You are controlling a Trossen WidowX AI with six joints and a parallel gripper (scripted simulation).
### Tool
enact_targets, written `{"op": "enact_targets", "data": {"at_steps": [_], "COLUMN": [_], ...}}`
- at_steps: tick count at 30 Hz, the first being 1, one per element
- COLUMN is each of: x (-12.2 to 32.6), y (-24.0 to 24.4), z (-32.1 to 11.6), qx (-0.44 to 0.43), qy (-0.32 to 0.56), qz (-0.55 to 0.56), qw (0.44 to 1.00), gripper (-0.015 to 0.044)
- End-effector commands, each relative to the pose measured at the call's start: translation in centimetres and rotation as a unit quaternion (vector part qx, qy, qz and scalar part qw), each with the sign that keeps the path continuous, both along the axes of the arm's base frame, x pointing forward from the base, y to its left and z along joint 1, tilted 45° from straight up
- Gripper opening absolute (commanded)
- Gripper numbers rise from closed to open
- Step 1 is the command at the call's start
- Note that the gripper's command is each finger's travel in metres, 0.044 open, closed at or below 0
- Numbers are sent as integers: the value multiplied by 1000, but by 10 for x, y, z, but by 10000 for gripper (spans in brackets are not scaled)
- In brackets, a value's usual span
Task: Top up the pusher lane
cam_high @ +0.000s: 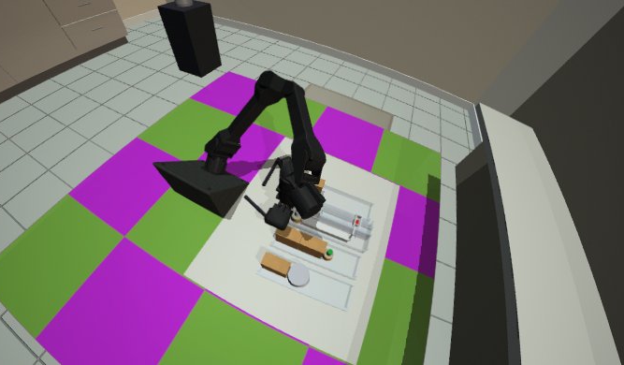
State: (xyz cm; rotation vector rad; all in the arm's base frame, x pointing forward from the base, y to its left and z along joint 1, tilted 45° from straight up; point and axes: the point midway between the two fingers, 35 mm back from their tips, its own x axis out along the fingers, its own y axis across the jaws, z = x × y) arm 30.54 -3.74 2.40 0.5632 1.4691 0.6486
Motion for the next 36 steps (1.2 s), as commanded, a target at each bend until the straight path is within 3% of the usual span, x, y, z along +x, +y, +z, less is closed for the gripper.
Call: {"op": "enact_targets", "data": {"at_steps": [1, 36], "x": [10, 21], "y": [-2, -2], "z": [4, 8], "qx": [1, 1], "qy": [-13, -13], "qz": [-4, -4], "qw": [1000, 1000], "gripper": [0, 0]}}
